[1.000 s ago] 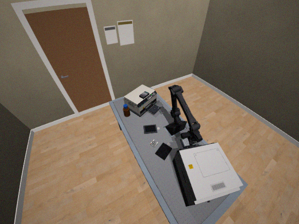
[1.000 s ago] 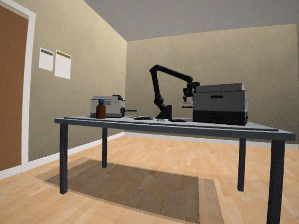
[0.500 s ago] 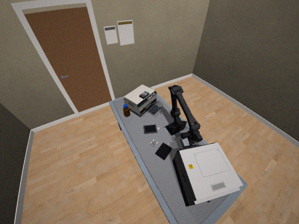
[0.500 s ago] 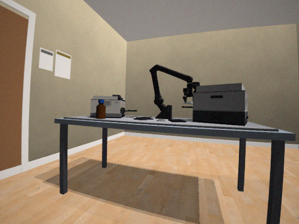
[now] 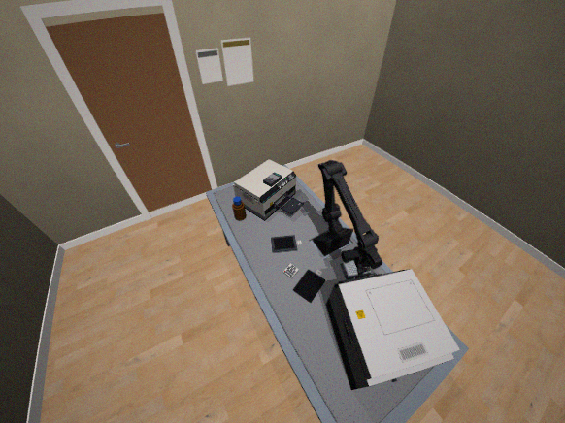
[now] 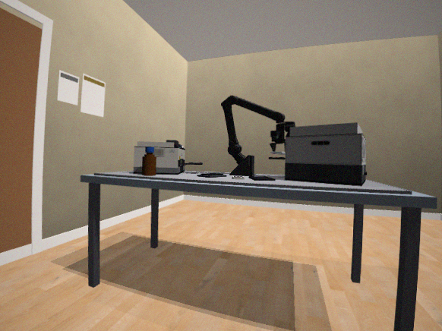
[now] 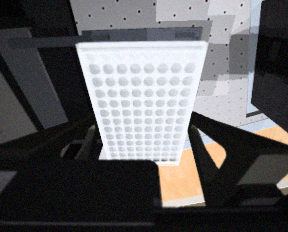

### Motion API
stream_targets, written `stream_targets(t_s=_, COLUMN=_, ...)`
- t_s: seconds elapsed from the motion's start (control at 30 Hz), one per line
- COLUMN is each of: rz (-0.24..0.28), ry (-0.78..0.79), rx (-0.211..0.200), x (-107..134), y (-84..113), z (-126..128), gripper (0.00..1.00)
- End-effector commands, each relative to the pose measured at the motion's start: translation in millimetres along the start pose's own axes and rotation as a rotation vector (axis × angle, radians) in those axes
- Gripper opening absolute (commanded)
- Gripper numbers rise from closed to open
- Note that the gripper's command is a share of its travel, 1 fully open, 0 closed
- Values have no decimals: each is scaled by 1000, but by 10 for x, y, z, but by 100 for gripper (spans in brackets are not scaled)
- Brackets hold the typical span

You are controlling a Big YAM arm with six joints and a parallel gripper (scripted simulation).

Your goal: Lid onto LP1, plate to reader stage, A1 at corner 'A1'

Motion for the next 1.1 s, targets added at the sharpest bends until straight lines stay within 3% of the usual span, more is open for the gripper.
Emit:
stream_targets(t_s=0.0, rz=7, ry=0, rx=-1, x=-44, y=-57, z=45, gripper=86)
stream_targets(t_s=1.07, rz=7, ry=1, rx=3, x=-34, y=-166, z=38, gripper=86)
Point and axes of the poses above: the point where the finger pads meet when closed, its own y axis back along the fingers, its own z axis across the jaws, x = y × z, the point moved 7 cm from there along y, back along the fingers, and after that the axes turned 15 degrees about y, right-handed, at the moved point
